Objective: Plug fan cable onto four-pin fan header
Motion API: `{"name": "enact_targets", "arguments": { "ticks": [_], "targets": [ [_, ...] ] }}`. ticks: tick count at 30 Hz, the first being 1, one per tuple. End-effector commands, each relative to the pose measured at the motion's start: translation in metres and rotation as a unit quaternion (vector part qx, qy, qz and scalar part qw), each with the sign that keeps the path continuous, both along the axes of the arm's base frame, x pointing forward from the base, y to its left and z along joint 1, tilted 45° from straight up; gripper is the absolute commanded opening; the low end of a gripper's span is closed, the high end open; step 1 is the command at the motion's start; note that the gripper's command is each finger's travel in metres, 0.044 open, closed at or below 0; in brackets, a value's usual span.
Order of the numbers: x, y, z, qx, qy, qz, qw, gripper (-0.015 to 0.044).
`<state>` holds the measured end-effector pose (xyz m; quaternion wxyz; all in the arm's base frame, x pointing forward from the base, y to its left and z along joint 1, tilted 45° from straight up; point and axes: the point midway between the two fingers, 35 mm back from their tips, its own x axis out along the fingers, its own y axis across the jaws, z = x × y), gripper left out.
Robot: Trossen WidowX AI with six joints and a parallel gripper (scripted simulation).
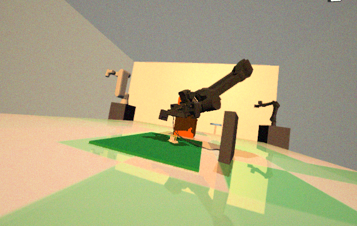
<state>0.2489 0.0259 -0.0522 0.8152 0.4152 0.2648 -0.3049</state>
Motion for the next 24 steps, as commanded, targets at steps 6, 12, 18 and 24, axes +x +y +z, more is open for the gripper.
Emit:
{"name": "enact_targets", "arguments": {
  "ticks": [6,12,18,24],
  "targets": [
    [-0.002,0.006,-0.004,-0.001,-0.001,-0.003,1.000,0.0000],
    [-0.002,0.010,-0.007,-0.001,-0.001,-0.003,1.000,0.0000],
    [-0.002,0.014,-0.011,-0.001,-0.001,-0.003,1.000,0.0000],
    [-0.002,0.018,-0.015,-0.001,-0.001,-0.003,1.000,0.0000]
  ]
}}
